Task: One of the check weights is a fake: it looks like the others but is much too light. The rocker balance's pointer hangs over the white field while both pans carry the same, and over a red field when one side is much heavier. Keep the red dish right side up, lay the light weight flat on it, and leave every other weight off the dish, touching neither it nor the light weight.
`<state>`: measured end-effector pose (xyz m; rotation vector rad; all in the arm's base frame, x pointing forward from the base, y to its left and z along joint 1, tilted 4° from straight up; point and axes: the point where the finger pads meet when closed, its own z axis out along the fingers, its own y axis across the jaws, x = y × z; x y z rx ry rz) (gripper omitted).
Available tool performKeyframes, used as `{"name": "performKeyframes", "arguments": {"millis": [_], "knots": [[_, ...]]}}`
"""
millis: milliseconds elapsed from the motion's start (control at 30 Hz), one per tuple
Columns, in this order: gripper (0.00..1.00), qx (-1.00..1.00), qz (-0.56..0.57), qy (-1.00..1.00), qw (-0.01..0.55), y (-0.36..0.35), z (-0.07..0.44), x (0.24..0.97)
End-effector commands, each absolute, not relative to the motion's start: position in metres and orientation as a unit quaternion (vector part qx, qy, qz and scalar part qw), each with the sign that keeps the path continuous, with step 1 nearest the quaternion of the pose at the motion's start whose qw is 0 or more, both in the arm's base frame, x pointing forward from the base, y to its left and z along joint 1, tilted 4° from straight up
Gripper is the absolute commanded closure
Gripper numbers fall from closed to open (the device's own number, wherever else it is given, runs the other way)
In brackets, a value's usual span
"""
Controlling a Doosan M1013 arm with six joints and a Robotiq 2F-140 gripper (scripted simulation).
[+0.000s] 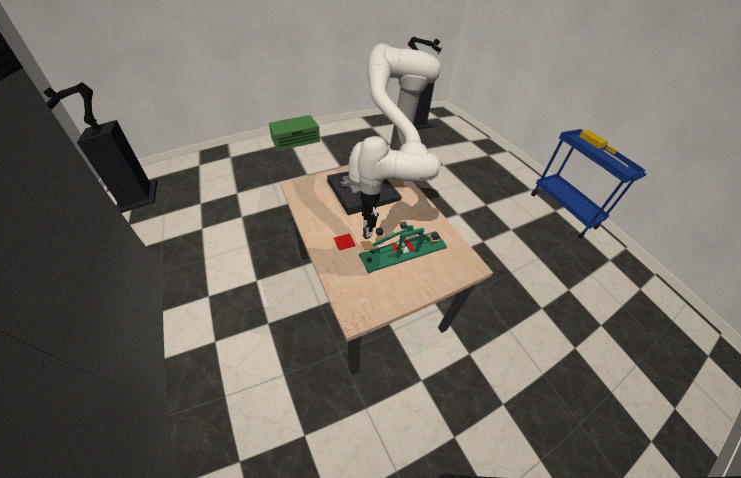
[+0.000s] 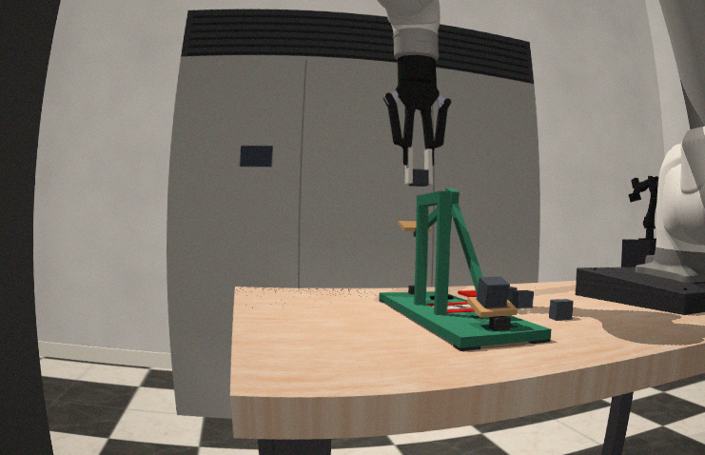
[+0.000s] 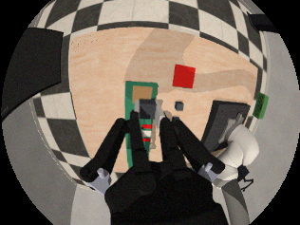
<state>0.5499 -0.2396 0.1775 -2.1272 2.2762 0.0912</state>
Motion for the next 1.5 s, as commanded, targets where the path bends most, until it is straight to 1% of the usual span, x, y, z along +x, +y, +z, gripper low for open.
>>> {"name": "performKeyframes", "arguments": {"millis": [0, 400, 1100, 1467], "knots": [[0.76, -0.682, 0.03, 0.73, 0.014, -0.236, 0.179, 0.555], [0.76, -0.682, 0.03, 0.73, 0.014, -0.236, 0.172, 0.555], [0.76, -0.682, 0.03, 0.73, 0.014, -0.232, 0.119, 0.554], [0.76, -0.682, 0.03, 0.73, 0.014, -0.232, 0.114, 0.554]]}}
